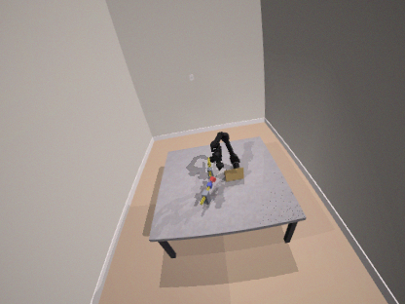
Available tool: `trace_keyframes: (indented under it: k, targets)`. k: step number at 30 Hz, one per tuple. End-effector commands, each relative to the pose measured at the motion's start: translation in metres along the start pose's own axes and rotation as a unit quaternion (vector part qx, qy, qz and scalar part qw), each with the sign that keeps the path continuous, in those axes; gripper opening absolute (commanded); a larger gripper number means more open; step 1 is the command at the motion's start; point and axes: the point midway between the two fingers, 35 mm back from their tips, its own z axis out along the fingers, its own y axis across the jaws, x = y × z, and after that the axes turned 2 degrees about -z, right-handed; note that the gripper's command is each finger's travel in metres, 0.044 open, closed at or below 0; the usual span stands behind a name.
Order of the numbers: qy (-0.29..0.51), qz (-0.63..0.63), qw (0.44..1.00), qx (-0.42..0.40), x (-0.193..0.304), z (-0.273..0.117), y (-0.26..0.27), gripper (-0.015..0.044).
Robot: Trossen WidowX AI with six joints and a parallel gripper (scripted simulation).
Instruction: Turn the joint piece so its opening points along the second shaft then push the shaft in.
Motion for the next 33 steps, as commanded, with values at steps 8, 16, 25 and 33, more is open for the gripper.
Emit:
trace_keyframes:
  k: [8, 16, 25, 33]
  targets:
    - [0.011, -0.039, 0.999, 0.031, -0.002, 0.005, -0.002, 0.0440]
    - [0.072, -0.143, 0.987, 0.032, -0.005, 0.027, -0.001, 0.0440]
    - [0.139, -0.255, 0.957, 0.015, -0.006, 0.050, 0.000, 0.0440]
    - [0.157, -0.284, 0.946, 0.007, -0.005, 0.057, 0.000, 0.0440]
